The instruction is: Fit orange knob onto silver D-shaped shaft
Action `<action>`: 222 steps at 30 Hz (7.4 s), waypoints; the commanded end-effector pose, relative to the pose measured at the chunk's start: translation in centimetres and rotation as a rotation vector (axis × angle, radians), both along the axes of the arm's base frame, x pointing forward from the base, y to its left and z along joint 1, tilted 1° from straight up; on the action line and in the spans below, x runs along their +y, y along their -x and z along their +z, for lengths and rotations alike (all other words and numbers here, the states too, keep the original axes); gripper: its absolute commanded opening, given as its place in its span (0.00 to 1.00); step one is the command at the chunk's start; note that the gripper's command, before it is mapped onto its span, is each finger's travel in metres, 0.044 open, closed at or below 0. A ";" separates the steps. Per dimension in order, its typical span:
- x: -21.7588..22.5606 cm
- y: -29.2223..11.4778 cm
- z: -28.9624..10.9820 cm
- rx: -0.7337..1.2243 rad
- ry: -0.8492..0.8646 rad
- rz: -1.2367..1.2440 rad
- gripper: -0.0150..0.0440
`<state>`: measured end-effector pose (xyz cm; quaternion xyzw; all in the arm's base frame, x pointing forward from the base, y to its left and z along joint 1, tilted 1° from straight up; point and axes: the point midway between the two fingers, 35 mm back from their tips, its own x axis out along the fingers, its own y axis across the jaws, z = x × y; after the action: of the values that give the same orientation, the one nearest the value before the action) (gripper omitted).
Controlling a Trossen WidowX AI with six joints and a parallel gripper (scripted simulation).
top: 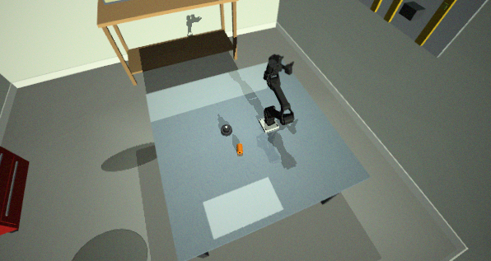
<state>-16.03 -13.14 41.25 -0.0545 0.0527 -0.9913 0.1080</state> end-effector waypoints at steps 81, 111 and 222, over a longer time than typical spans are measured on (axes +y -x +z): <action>23.0 -47.5 -34.7 1.683 -2.255 2.344 1.00; 22.8 -47.4 -38.5 1.683 -2.255 2.343 0.78; 22.7 -47.4 -37.0 -0.307 -1.965 1.715 0.56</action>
<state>31.42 9.57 4.19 0.1340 0.6851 -0.1454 0.7011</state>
